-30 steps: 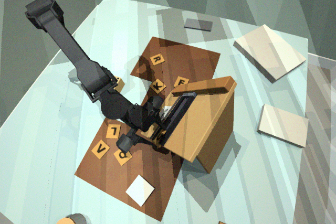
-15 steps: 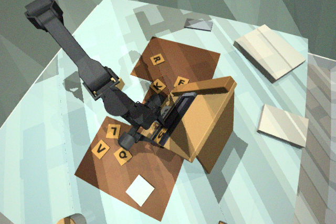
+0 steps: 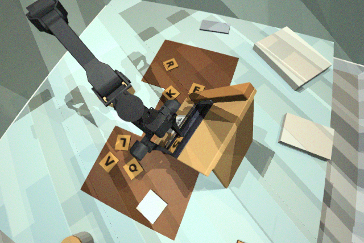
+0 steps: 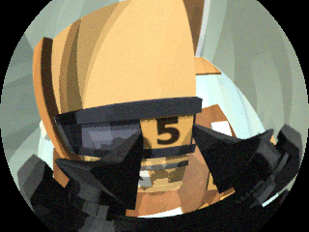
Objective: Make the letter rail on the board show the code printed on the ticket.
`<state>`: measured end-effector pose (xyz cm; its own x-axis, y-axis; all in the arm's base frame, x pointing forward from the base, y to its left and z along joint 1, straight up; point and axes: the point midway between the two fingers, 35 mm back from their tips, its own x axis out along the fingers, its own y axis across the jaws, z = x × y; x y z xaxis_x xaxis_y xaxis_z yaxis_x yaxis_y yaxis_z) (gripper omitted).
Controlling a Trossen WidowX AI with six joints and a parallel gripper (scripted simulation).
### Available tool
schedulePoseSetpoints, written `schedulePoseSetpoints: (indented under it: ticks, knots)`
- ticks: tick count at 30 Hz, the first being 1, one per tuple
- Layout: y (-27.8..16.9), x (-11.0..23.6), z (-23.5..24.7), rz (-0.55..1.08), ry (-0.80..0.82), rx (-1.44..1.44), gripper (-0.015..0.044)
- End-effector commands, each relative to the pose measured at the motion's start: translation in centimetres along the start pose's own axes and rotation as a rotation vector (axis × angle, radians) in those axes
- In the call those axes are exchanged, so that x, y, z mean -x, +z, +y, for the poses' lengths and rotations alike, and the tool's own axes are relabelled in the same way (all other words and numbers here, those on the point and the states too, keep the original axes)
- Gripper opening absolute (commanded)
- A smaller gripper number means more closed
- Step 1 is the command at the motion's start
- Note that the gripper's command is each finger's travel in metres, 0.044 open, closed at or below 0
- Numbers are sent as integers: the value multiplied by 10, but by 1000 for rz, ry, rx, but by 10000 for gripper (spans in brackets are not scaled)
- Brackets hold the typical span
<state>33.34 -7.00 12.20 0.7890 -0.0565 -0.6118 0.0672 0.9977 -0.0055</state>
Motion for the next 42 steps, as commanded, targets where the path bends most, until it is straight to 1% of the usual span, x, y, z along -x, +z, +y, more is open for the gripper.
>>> schedulePoseSetpoints:
  ticks: [1,42]
  knots:
    - [0,0,3,-1,-1,-4,0]
    - [0,0,24,-1,0,-5,0]
